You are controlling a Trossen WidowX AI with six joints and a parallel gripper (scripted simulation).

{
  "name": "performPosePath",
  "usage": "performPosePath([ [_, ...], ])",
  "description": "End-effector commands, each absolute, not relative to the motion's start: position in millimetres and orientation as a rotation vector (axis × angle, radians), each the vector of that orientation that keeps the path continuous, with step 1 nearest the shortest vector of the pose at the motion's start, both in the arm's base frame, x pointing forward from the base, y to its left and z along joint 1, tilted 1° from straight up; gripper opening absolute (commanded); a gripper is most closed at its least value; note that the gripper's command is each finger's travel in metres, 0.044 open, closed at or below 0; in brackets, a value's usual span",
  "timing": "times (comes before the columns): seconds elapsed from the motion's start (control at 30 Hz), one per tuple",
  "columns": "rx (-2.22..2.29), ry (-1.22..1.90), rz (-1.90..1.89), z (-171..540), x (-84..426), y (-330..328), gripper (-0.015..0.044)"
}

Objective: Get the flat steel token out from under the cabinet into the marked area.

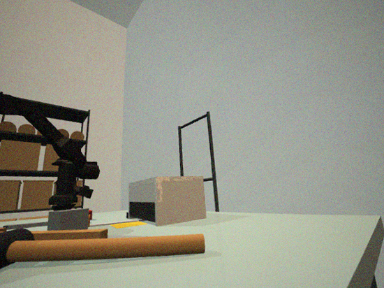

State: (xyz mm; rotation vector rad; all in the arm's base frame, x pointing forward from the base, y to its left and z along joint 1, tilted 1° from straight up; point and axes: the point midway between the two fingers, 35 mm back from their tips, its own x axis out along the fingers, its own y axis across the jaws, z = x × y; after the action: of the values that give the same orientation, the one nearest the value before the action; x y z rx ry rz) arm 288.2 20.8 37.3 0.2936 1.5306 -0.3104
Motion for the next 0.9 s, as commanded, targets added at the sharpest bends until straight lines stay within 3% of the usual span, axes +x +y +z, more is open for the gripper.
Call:
performPosePath([
  [0.0, 0.295, 1.531, -0.313, 36.6, 282.4, 23.5, 0.0000],
  [0.87, 0.296, 1.534, -0.313, 35.6, 249.1, 37.9, 0.0000],
])
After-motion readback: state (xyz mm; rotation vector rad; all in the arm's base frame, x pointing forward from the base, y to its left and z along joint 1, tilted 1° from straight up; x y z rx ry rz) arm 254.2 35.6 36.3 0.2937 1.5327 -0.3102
